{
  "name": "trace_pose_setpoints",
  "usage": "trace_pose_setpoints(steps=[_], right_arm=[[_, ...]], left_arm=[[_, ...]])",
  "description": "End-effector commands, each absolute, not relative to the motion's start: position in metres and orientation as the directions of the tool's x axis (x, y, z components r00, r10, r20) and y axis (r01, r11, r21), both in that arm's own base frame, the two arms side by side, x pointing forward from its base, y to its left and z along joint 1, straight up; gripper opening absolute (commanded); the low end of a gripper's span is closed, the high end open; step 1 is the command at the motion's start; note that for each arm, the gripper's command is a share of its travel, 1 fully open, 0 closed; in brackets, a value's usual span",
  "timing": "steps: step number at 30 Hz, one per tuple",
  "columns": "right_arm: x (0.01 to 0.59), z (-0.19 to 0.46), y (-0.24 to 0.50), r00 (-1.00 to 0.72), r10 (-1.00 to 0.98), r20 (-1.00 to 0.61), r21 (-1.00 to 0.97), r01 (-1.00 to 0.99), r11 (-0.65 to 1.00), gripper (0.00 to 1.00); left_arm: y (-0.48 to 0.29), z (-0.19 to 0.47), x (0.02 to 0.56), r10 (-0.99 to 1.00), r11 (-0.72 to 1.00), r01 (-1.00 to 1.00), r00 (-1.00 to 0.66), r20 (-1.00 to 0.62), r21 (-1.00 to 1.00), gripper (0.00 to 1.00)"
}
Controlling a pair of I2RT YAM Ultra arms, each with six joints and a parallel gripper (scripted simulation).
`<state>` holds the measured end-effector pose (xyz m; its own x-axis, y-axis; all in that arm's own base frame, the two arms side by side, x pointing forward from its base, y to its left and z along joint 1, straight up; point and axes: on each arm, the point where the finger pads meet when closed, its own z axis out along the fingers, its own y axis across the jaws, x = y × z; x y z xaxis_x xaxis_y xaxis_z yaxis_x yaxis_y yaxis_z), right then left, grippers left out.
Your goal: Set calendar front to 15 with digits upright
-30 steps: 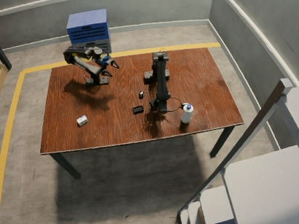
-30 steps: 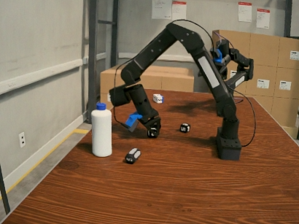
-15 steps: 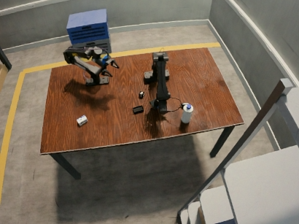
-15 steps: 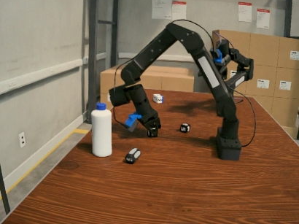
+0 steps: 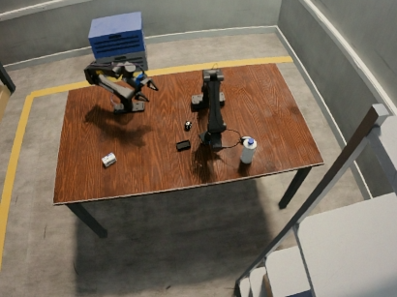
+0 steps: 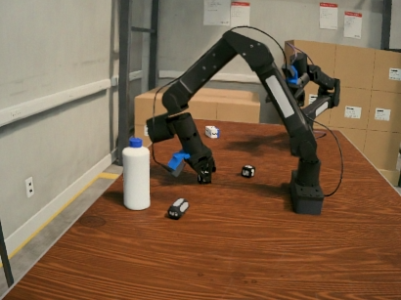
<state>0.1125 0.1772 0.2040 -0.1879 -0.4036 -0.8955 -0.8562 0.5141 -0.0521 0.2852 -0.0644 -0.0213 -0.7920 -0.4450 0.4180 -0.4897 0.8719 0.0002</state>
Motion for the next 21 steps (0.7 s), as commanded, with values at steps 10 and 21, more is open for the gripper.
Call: trace_pose_setpoints(steps=[10, 21], right_arm=[[0.110, 0.211, 0.174, -0.179, -0.390, -0.903, -0.051, -0.857, 0.512, 1.00], [0.110, 0.211, 0.174, -0.179, -0.390, -0.903, -0.051, -0.857, 0.512, 1.00]], left_arm=[[-0.067, 0.033, 0.288, -0.441, 0.871, -0.492, -0.798, 0.411, -0.019, 0.27], [-0.059, 0.018, 0.297, -0.435, 0.877, -0.479, -0.821, 0.370, -0.030, 0.27]])
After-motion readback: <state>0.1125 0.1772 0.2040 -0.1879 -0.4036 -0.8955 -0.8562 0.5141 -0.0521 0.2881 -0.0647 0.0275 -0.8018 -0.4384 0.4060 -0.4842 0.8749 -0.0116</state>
